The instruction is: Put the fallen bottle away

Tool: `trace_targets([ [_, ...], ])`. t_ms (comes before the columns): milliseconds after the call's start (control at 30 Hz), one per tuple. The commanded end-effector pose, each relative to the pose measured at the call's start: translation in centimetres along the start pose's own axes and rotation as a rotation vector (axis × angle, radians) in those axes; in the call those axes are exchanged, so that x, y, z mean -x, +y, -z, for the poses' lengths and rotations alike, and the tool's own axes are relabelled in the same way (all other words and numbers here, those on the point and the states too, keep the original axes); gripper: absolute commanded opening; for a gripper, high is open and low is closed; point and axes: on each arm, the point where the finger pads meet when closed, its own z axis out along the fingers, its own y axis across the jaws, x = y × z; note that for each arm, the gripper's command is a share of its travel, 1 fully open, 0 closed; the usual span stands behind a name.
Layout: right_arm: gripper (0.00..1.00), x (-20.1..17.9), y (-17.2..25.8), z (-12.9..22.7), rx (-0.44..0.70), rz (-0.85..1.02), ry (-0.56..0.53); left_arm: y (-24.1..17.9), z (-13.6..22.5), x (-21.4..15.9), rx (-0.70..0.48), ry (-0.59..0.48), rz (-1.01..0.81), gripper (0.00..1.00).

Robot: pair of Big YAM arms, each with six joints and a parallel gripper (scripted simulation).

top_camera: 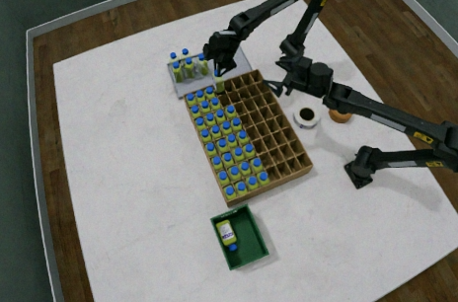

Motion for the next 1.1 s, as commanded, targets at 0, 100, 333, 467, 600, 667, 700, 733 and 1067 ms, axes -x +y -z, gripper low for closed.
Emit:
trace_targets([
  [0, 0.22, 2.3, 0.7, 1.9, 0.016, 0.001, -0.09, -0.1, -0.1, 1.9, -0.004, -0.033, -0.002, 1.0],
  [100, 0.22, 1.4, 0.7, 1.1, 0.017, 0.007, -0.077, -0.1, -0.1, 1.9, -0.004, -0.033, -0.002, 1.0],
  [333, 0.22, 2.4, 0.7, 1.9, 0.018, 0.002, -0.101, -0.1, -0.1, 1.9, -0.004, -0.033, -0.002, 1.0],
  [467, 0.22, 2.4, 0.7, 1.9, 0.018, 0.002, -0.101, -0.1, -0.1, 1.9, -0.004, -0.033, -0.002, 1.0],
  [600, 0.22, 3.2, 0.7, 2.1, 0.014, 0.002, -0.081, -0.1, -0.1, 1.9, -0.004, -0.033, -0.002, 1.0],
  [667, 0.22, 2.8, 0.5, 1.4, 0.006, 0.0, -0.044, -0.1, -0.1, 1.9, -0.004, -0.033, -0.002, 1.0],
  [700, 0.22, 2.8, 0.4, 1.4, 0.006, -0.001, -0.044, -0.1, -0.1, 1.9, -0.004, -0.033, -0.002, 1.0],
  [733, 0.22, 2.9, 0.4, 1.3, 0.006, -0.003, -0.048, -0.1, -0.1, 1.9, -0.004, -0.033, -0.002, 1.0],
  [1067, 0.22, 2.0, -0.2, 1.0, 0.009, -0.009, -0.081, -0.1, -0.1, 1.9, -0.004, -0.033, -0.002, 1.0],
])
